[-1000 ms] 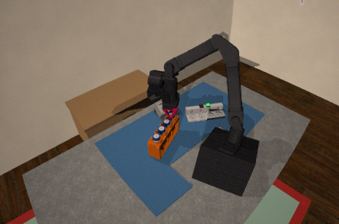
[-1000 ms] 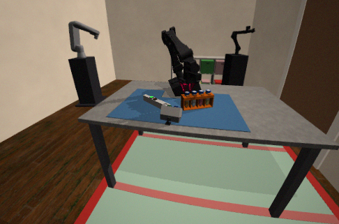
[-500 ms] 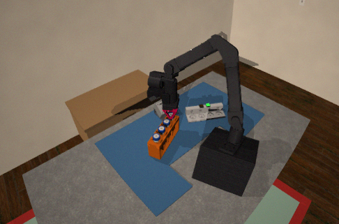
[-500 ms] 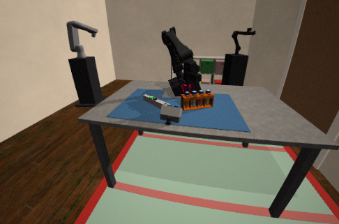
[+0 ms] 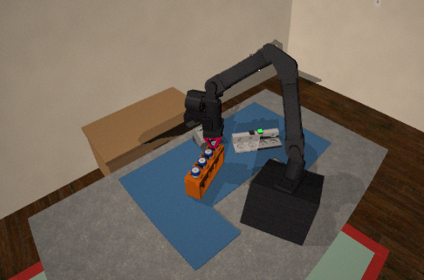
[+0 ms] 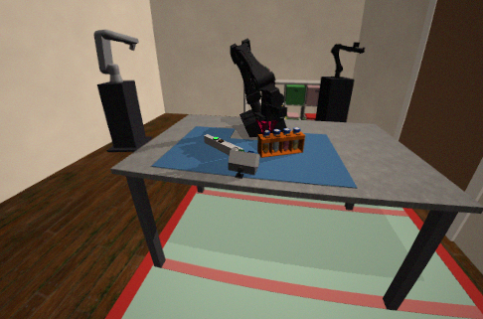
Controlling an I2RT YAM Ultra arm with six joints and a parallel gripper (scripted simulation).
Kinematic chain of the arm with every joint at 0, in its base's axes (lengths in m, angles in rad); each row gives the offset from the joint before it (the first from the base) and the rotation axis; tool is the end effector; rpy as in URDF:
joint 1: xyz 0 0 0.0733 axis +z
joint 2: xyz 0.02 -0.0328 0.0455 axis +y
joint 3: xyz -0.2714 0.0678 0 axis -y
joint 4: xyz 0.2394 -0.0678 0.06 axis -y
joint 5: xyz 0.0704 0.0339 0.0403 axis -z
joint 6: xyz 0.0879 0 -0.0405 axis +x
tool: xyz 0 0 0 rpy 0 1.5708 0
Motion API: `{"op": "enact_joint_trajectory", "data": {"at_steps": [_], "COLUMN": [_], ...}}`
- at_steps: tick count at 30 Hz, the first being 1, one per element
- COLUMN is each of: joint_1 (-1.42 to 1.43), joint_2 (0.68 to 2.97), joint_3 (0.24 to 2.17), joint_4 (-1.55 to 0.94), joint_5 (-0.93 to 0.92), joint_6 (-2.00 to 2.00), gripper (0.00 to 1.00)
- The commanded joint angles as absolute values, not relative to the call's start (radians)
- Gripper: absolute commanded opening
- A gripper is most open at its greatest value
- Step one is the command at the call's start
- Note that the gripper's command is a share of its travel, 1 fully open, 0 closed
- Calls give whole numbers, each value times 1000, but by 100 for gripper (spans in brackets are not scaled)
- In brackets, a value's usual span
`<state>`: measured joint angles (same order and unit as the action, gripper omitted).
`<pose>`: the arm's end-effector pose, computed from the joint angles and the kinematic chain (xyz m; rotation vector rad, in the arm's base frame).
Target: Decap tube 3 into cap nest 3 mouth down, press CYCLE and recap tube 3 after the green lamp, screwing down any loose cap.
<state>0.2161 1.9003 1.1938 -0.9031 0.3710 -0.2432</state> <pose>0.3218 0.0392 0.1136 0.7041 -2.9630 0.5706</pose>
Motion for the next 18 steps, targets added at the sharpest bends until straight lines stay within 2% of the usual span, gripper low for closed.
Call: {"op": "enact_joint_trajectory", "data": {"at_steps": [1,18], "joint_1": [218,218], "joint_2": [1896,1896], "joint_3": [1197,1196], "joint_4": [-897,-897], "joint_5": [371,371], "joint_6": [-246,-167], "gripper": [0,0]}}
